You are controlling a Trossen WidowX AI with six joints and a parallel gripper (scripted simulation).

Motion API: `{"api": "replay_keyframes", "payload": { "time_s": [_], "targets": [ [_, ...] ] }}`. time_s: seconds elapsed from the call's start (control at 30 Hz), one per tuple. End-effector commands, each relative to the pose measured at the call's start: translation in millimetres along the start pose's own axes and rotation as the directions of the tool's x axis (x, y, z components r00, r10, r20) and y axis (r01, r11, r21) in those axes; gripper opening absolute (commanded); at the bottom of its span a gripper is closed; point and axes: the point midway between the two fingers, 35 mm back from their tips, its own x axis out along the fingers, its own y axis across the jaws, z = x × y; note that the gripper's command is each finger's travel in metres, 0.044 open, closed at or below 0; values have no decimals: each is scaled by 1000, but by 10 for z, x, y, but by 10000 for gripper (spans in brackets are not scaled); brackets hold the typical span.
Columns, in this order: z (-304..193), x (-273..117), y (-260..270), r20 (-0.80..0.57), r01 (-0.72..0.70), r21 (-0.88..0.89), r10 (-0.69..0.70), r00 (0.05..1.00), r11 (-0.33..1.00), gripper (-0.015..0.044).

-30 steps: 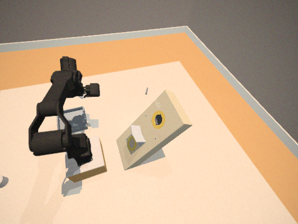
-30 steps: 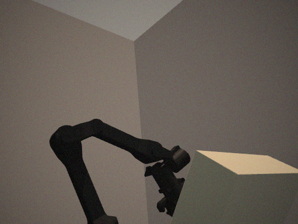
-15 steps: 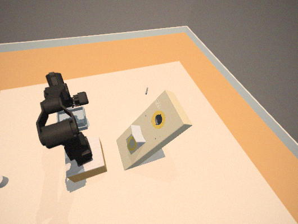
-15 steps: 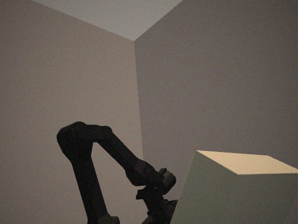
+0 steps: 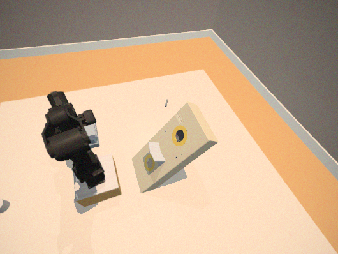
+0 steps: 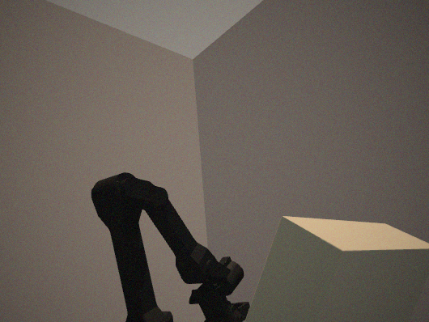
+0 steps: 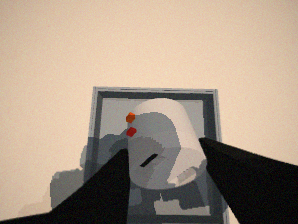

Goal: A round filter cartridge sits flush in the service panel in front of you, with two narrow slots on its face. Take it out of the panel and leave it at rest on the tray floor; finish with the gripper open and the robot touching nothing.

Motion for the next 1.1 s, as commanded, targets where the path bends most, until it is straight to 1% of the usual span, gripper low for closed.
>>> {"api": "replay_keyframes", "payload": {
  "time_s": [0.0,0.47,0.63,1.07],
  "targets": [
    [-83,143,12,-7,-3,-9,3,1000,1000,0],
    [-358,535,8,-8,-3,-9,3,1000,1000,0],
    [-392,568,7,-8,-3,-9,3,1000,1000,0],
    [-370,535,0,-14,3,-4,-3,1000,1000,341]
  ]
}}
